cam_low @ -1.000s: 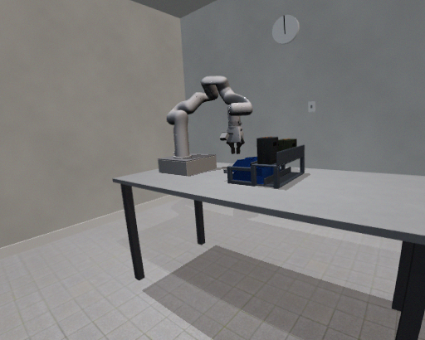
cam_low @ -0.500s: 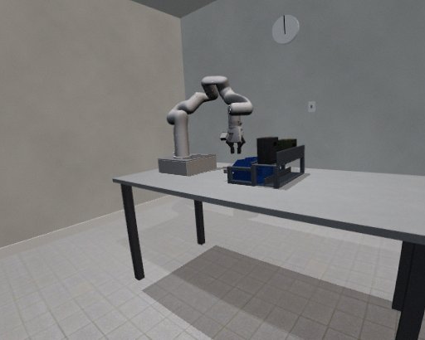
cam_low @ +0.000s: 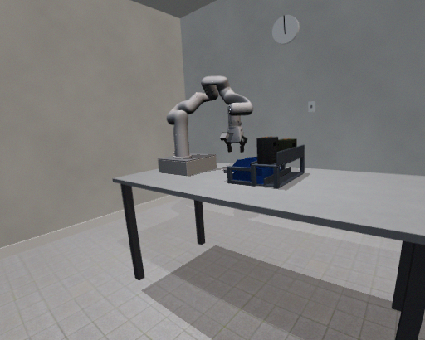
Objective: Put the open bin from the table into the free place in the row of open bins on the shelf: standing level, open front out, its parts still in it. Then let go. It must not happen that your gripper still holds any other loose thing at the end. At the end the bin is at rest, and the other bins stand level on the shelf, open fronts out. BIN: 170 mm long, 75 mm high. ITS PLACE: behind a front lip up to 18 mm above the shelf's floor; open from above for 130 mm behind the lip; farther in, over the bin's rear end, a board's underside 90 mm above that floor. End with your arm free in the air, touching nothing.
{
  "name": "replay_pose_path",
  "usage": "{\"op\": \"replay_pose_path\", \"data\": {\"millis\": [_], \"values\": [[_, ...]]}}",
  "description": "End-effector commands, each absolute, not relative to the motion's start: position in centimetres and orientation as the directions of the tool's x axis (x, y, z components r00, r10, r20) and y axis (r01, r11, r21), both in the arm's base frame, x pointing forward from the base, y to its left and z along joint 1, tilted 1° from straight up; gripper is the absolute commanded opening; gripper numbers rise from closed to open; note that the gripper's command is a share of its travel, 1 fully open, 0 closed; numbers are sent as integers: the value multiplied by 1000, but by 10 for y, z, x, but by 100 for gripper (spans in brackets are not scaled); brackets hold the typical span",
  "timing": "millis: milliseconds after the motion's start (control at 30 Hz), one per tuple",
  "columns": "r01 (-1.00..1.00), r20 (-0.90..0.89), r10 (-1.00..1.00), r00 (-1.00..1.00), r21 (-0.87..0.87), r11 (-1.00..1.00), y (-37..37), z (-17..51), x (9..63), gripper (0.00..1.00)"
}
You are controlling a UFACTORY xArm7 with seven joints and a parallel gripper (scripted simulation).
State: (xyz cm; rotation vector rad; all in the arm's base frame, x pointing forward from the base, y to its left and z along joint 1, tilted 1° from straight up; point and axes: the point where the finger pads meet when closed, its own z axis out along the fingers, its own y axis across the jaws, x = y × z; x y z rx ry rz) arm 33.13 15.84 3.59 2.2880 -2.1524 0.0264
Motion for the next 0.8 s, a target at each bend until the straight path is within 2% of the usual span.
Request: {"op": "replay_pose_path", "data": {"millis": [0,133,533,767], "values": [[-997,11,-998,61,-36,-61,158,26,332,100],[-990,11,-998,61,-127,-62,158,-18,332,100],[-990,11,-998,61,-127,-62,158,-18,332,100],[-990,11,-998,61,-126,-61,158,-48,331,100]]}}
